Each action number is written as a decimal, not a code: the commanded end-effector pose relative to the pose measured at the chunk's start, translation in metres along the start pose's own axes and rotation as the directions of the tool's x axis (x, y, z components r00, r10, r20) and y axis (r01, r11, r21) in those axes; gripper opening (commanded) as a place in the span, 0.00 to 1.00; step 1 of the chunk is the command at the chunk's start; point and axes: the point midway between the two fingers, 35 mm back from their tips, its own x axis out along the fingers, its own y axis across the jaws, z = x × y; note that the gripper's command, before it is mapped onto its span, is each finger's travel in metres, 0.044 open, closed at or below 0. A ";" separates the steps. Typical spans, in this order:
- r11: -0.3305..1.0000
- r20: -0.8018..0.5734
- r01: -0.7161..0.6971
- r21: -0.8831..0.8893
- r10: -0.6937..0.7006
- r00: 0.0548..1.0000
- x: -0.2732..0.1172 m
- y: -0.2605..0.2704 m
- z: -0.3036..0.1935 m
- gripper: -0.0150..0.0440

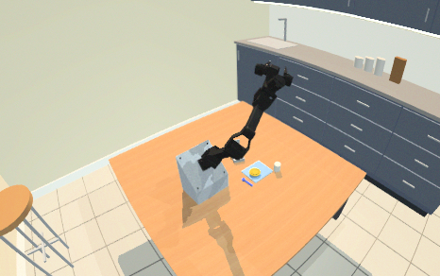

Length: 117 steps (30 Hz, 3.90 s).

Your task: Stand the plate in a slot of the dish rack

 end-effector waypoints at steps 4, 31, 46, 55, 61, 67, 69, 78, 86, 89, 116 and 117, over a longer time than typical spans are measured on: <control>0.996 -0.240 0.088 0.035 -0.077 0.968 0.004 -0.017 -0.082 0.93; 0.904 -0.880 0.417 -0.099 -0.275 0.387 -0.105 -0.070 -0.336 0.93; 0.833 -0.956 0.472 -0.290 -0.275 -0.102 -0.231 -0.073 -0.419 0.93; 0.816 -0.892 0.417 -0.400 -0.242 -0.383 -0.311 -0.062 -0.443 0.93; 0.815 -0.875 0.404 -0.415 -0.236 -0.423 -0.318 -0.062 -0.447 0.93; 0.816 -0.875 0.404 -0.415 -0.235 -0.423 -0.319 -0.063 -0.450 0.93; 0.816 -0.875 0.404 -0.414 -0.235 -0.423 -0.321 -0.064 -0.453 0.93; 0.816 -0.875 0.404 -0.414 -0.235 -0.423 -0.326 -0.068 -0.466 0.93; 0.816 -0.875 0.404 -0.414 -0.235 -0.423 -0.332 -0.071 -0.478 0.93; 0.816 -0.875 0.404 -0.414 -0.235 -0.423 -0.334 -0.072 -0.482 0.93; 0.815 -0.874 0.402 -0.417 -0.238 -0.424 -0.345 -0.077 -0.498 0.83; 0.815 -0.874 0.402 -0.417 -0.238 -0.424 -0.345 -0.077 -0.498 0.82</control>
